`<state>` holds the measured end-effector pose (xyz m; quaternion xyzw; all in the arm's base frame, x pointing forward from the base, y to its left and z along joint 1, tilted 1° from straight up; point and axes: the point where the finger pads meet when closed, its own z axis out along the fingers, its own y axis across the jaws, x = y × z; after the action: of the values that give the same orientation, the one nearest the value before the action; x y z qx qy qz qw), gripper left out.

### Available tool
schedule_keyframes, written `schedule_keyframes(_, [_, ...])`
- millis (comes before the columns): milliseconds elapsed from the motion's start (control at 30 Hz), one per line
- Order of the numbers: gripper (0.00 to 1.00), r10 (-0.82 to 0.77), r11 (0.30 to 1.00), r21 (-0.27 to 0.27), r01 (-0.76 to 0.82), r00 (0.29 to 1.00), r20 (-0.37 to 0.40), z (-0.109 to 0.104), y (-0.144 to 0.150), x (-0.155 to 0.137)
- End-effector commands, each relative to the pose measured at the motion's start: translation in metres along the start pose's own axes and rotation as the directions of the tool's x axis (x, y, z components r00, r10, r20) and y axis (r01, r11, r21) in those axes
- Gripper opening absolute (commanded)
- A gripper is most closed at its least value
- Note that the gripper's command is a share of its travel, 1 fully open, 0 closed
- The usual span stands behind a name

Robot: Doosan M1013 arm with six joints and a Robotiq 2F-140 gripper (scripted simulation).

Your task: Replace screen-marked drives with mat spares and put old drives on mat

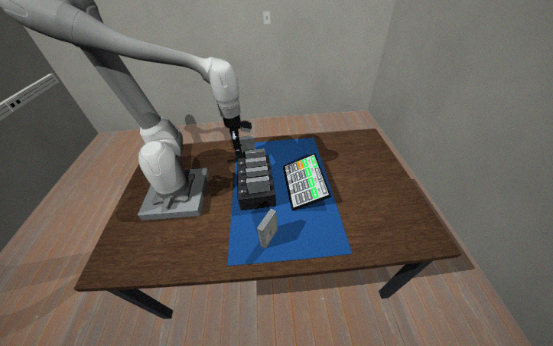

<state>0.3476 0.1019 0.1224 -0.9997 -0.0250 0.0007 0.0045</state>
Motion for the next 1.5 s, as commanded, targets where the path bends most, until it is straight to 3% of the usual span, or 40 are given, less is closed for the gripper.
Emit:
schedule_keyframes(0, [0.1,0.0,1.0,0.0,0.0,1.0,-0.001,0.01,0.0,0.001])
schedule_keyframes(533, [0.1,0.0,1.0,0.0,0.0,1.0,-0.001,0.032,0.0,0.001])
schedule_keyframes(1467, [0.1,0.0,1.0,0.0,0.0,1.0,-0.001,0.035,0.0,0.001])
